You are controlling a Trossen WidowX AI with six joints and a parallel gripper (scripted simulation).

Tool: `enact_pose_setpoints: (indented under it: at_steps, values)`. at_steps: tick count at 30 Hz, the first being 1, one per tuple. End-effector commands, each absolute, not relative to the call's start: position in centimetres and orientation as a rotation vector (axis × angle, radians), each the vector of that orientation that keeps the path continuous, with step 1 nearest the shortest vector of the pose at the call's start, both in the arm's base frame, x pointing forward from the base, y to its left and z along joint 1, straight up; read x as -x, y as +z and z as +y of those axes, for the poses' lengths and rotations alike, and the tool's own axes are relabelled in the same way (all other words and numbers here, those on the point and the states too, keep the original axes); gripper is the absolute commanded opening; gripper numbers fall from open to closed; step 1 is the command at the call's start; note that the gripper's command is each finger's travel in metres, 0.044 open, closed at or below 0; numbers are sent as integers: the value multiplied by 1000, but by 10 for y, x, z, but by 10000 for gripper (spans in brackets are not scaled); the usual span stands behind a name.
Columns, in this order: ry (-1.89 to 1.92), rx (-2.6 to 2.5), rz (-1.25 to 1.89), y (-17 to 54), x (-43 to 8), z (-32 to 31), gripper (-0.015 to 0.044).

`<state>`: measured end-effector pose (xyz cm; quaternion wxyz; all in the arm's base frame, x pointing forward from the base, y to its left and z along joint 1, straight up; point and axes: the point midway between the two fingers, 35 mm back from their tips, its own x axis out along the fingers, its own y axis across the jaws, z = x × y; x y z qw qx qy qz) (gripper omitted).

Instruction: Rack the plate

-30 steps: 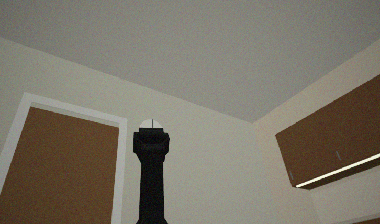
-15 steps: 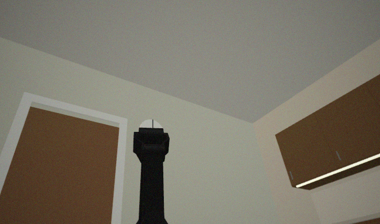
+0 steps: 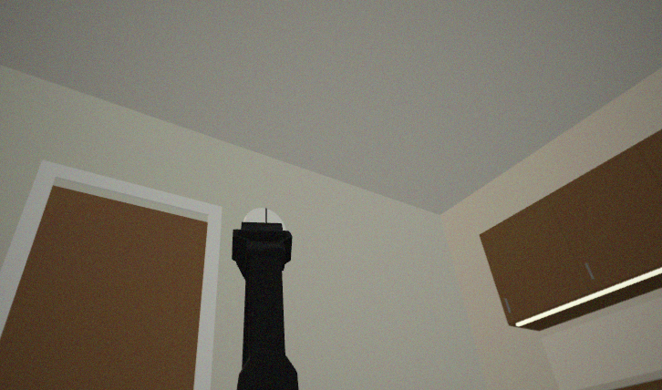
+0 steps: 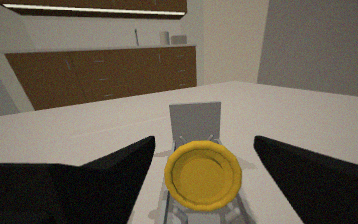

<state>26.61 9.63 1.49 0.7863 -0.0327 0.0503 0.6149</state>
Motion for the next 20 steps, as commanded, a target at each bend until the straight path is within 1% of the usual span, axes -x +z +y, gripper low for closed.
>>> enact_pose_setpoints:
  at_steps: [1,7,12,20]
  values:
    - [1328,94,85,48,-273,95,400]
    - [1334,94,81,106,-271,96,400]
    - [1331,92,105,107,-272,96,400]
    - [1272,71,385,105,-284,92,400]
